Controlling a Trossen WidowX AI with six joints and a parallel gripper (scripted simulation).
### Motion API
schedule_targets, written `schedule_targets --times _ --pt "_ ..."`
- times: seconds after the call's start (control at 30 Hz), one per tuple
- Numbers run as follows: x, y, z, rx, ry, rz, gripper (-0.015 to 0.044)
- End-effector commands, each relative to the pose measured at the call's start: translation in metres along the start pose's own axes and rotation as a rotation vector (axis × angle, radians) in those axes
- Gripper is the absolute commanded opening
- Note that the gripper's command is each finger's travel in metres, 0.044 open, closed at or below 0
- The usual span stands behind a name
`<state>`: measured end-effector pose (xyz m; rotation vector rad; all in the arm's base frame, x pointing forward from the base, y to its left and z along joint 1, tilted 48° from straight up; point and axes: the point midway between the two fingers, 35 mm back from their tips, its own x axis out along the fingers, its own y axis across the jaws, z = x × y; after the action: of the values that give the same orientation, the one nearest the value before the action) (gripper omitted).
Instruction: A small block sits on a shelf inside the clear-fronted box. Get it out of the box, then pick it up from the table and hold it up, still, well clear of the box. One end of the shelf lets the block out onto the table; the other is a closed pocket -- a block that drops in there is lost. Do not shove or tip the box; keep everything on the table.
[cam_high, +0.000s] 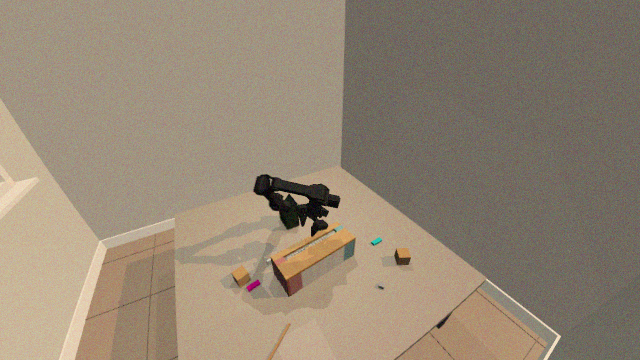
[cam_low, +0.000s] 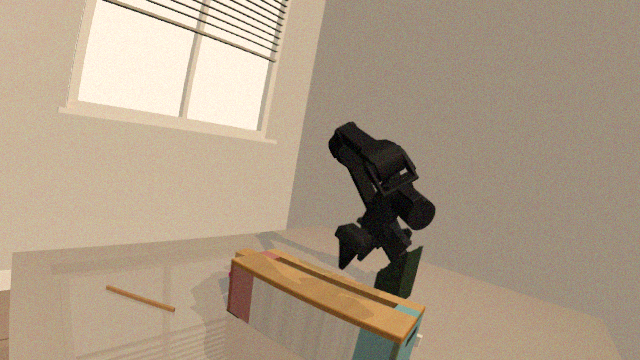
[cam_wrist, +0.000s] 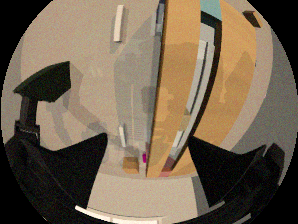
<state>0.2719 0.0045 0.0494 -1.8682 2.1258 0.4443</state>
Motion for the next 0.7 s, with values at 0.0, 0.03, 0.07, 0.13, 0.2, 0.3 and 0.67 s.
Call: schedule_targets --times 0.0,0.03,0.07,0.13,0.2,0.3,0.67 --pt "0.002 0.0 0.0 -0.007 0.01 0.001 0.04" --pt "0.003 0.0 0.001 -0.007 0.01 0.001 0.04" --pt "0.004 0.0 0.001 -0.007 0.009 0.001 0.04" --pt "0.007 0.0 0.003 -0.007 0.009 0.001 0.04" --pt "0.01 -0.001 0.004 -0.007 0.009 0.0 0.04" --pt "0.014 -0.001 0.007 -0.007 0.008 0.0 0.04" --pt "0.03 -0.003 0.015 -0.007 0.007 0.0 0.04"
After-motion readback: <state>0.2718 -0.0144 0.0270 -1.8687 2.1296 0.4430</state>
